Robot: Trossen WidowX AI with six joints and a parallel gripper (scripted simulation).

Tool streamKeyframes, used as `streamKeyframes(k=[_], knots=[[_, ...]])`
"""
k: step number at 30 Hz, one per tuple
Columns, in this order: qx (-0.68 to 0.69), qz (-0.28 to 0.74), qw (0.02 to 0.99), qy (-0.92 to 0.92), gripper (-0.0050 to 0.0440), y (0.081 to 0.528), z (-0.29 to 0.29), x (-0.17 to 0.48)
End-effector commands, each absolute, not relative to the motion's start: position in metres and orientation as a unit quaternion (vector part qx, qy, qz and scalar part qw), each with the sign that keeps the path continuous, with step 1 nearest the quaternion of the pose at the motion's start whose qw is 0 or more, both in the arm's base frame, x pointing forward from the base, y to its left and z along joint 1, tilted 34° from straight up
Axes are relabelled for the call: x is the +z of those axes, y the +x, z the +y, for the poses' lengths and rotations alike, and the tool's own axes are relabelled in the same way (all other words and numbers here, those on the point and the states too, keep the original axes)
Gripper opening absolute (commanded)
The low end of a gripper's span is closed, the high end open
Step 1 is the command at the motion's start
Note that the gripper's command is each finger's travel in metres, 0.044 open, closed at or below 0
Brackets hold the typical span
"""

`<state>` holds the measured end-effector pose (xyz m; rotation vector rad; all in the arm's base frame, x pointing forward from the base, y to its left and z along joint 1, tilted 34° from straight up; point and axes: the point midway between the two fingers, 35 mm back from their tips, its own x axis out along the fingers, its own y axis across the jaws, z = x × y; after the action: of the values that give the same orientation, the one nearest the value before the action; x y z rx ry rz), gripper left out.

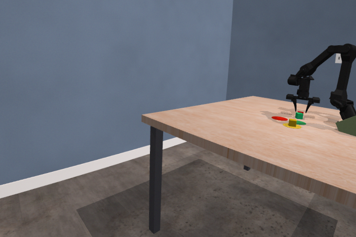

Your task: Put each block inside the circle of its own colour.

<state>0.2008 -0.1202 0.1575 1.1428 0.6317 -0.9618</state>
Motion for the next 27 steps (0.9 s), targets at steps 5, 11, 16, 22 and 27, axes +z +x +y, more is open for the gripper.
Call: streamKeyframes(k=[5, 11, 16, 22, 27], knots=[[-0.429, 0.281, 0.690, 0.510, 0.0265, 0.2067, -0.1245, 0.1477], [-0.429, 0.281, 0.690, 0.510, 0.0217, 0.2084, -0.1255, 0.1445], [-0.427, 0.274, 0.694, 0.511, 0.0197, 0.2093, -0.1258, 0.1504], [-0.427, 0.274, 0.694, 0.511, 0.0157, 0.2093, -0.1258, 0.1504], [-0.427, 0.274, 0.694, 0.511, 0.0124, 0.2093, -0.1258, 0.1504]])
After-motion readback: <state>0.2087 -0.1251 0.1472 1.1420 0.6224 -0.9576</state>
